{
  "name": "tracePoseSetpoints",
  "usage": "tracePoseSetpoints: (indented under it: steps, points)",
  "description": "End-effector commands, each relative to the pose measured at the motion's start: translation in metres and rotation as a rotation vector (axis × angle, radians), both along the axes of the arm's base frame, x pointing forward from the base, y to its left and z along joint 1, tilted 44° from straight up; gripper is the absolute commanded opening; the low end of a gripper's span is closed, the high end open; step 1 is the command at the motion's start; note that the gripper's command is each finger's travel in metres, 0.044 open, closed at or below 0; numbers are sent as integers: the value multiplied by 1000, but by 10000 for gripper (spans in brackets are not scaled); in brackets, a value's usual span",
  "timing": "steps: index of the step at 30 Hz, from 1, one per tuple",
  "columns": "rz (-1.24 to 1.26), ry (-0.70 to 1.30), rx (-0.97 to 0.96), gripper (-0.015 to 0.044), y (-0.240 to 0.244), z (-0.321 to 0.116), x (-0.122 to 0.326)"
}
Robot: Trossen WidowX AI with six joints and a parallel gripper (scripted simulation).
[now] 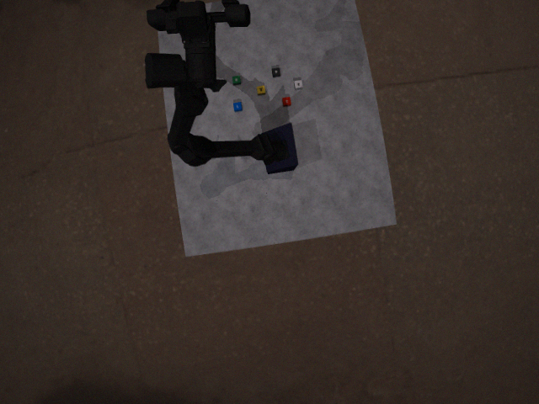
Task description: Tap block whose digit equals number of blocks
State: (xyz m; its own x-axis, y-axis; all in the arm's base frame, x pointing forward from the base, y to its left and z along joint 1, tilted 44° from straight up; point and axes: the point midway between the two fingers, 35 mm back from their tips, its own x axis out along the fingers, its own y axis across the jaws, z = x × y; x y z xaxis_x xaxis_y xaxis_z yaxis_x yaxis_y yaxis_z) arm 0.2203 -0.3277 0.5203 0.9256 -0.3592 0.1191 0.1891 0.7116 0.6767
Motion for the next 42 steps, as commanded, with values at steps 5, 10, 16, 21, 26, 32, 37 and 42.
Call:
tracePoseSetpoints:
  steps: [5,10,16,21,26,32,37,42]
  points:
    - [68,250,94,400,-41,-125,63]
    - [153,423,135,400,-42,-208,97]
    - [302,638,165,400,-20,-309,129]
    - [468,814,177,400,16,-390,143]
    - [678,980,181,400,65,-465,143]
    - [995,1153,181,400,137,-543,122]
    - [1323,1257,189,400,203,-593,84]
    - [1363,1265,192,400,210,-597,79]
